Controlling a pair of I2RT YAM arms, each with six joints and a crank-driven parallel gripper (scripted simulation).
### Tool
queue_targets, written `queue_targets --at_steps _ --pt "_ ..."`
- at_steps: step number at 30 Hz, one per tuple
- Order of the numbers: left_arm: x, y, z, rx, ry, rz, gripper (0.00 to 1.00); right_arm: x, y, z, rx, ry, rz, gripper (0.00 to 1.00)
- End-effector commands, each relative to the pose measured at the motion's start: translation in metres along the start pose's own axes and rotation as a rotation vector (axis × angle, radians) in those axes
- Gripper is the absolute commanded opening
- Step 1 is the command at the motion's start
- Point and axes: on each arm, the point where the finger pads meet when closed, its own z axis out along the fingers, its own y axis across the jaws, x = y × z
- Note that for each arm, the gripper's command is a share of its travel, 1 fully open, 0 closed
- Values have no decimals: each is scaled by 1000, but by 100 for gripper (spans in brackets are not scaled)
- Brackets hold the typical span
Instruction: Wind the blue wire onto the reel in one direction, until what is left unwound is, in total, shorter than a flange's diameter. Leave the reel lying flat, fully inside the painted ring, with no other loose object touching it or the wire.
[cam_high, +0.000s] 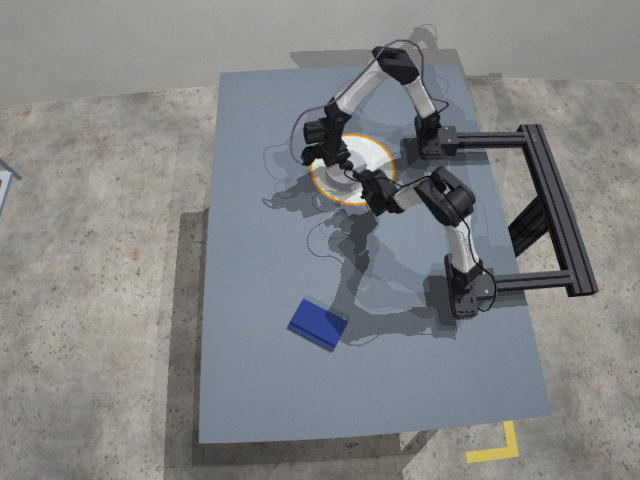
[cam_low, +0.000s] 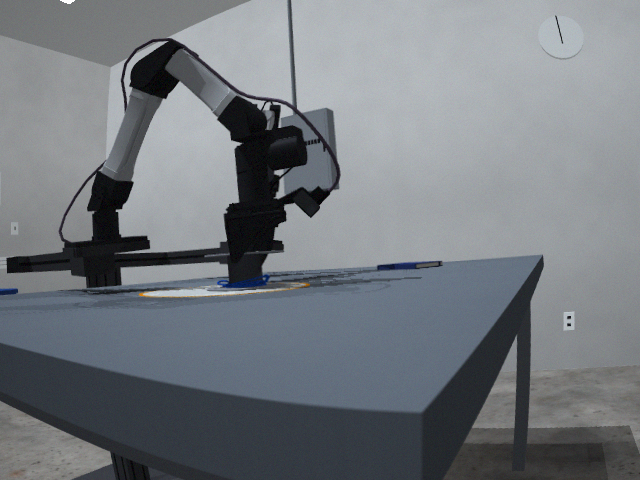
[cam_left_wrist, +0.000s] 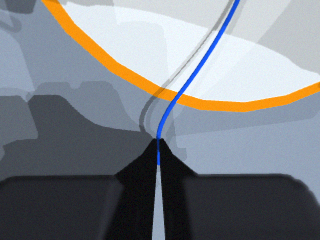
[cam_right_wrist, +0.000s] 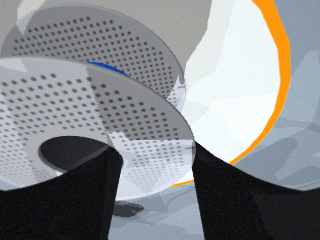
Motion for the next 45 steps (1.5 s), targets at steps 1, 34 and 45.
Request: queue_targets --at_steps 1,34,45 --pt "-61 -2 -11 35 -206 15 0 6 -9 2 -13 17 -347 50" --pt "-51 -1 -18 175 -112 109 0 9 -11 -69 -32 46 -673 77" --pt "-48 0 -16 174 -113 122 0 21 -5 -38 -24 50 -354 77"
